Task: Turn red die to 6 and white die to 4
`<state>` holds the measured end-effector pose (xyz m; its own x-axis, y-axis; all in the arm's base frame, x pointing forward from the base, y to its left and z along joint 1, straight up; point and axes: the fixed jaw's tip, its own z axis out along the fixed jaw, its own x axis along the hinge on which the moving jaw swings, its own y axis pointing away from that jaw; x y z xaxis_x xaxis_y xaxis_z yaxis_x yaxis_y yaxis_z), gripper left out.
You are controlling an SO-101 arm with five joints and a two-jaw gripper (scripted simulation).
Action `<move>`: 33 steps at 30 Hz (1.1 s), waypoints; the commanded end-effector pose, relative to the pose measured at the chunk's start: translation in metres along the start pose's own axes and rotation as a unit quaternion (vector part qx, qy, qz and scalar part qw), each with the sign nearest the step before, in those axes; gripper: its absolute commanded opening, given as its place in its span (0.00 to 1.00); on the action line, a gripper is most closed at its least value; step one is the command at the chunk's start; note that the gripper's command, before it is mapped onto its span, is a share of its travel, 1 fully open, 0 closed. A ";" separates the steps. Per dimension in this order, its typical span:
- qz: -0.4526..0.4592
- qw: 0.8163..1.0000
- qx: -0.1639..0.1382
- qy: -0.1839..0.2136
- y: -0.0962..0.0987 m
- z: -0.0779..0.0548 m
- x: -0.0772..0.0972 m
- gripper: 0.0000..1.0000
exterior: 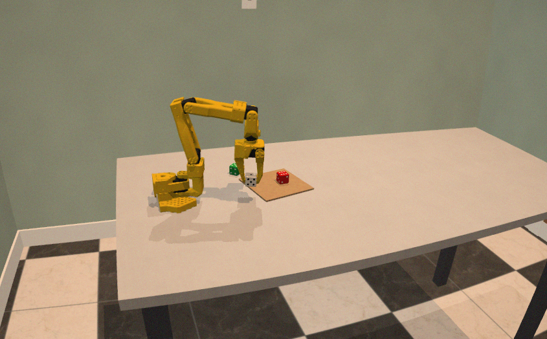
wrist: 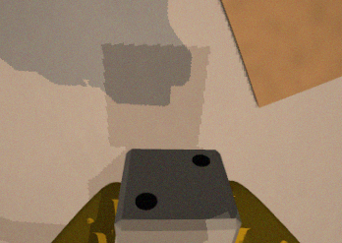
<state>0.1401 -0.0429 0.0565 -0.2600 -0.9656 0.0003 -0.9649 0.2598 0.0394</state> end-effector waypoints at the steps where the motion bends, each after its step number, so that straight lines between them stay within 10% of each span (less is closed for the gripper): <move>1: 0.010 1.000 0.030 0.000 -0.006 -0.008 0.000 0.00; 15: 0.023 0.999 0.030 0.000 -0.006 -0.008 0.004 0.00; 33: 0.188 0.982 0.029 -0.002 0.010 0.001 0.051 0.00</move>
<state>0.1180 -0.0803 0.0511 -0.5480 -0.8365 0.0010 -0.8360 0.5478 0.0330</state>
